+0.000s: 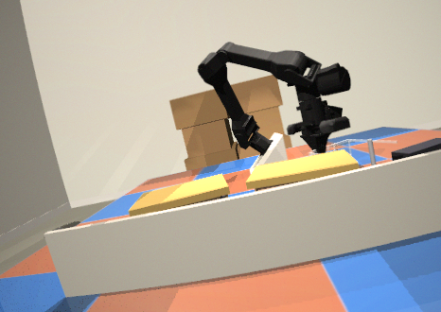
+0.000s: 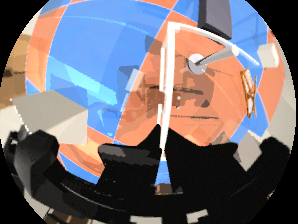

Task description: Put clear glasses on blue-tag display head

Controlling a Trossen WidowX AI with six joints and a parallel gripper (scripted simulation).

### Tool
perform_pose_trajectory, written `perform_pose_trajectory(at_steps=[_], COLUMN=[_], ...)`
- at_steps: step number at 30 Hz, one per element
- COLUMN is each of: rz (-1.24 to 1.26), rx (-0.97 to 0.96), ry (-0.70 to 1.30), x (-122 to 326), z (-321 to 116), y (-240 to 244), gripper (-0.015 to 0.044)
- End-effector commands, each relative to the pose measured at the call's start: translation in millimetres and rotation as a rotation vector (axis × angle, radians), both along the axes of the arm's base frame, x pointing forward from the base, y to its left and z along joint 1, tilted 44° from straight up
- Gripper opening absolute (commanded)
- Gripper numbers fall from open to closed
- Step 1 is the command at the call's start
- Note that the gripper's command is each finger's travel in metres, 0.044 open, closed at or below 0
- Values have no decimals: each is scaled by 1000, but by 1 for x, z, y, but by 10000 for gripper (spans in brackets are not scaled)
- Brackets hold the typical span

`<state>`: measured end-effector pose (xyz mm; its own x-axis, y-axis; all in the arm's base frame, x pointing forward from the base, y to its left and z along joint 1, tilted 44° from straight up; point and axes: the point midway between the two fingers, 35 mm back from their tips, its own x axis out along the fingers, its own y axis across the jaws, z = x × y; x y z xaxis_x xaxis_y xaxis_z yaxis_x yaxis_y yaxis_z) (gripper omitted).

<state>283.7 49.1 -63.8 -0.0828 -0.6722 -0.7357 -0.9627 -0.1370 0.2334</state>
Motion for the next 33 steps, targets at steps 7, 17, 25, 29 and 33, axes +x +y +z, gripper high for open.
perform_pose_trajectory(at_steps=[7,17,25,29,33], rz=[6,6,6,6,6], rx=[-2,-1,-1,0,2], ry=[-1,-1,-1,-1,-1], x=[0,0,-2,0,2], z=[1,0,-5,1,17], y=[0,1,7,13,30], gripper=[0,0,0,0,0])
